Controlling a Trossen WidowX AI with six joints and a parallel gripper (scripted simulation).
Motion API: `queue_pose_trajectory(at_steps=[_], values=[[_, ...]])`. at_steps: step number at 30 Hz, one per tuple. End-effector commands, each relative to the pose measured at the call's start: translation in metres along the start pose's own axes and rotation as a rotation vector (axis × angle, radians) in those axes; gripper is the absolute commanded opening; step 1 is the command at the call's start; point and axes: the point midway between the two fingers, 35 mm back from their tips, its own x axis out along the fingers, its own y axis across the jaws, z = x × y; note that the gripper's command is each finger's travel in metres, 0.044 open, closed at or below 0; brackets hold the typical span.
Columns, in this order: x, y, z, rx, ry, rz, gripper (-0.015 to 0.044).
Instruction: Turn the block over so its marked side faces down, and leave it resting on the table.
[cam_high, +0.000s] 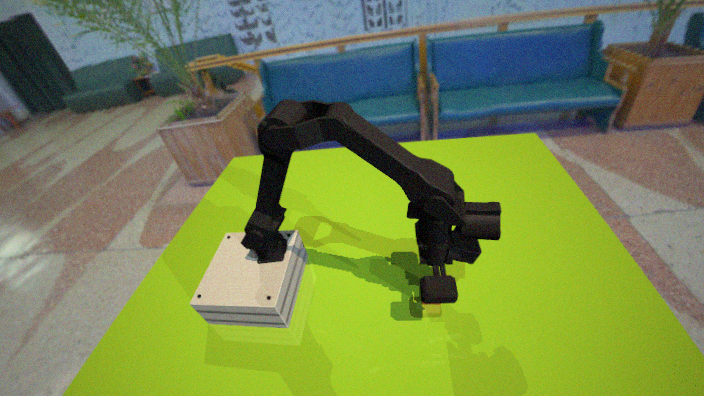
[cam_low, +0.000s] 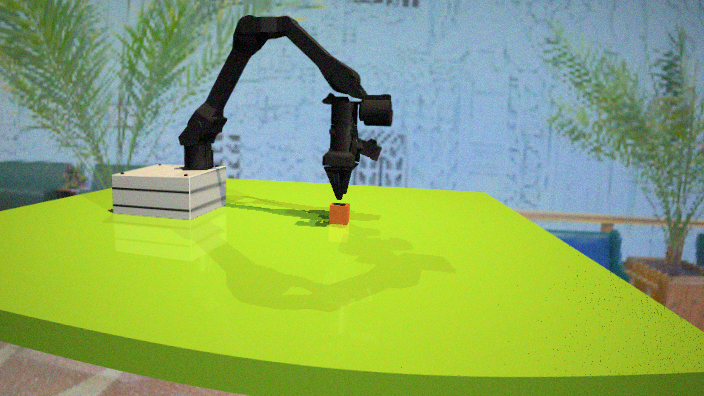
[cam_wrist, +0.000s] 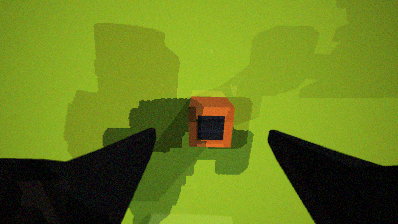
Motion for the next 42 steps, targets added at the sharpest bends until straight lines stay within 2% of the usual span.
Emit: queue_pose_trajectory(at_steps=[1, 19, 30, 42], values=[[0.01, 0.0, -0.002, 0.004, 0.01, -0.001, 0.044], [0.035, 0.0, -0.003, 0.004, 0.01, -0.002, 0.044], [0.035, 0.0, -0.003, 0.004, 0.01, -0.002, 0.0151], [0.035, 0.0, -0.003, 0.004, 0.01, -0.002, 0.0071]])
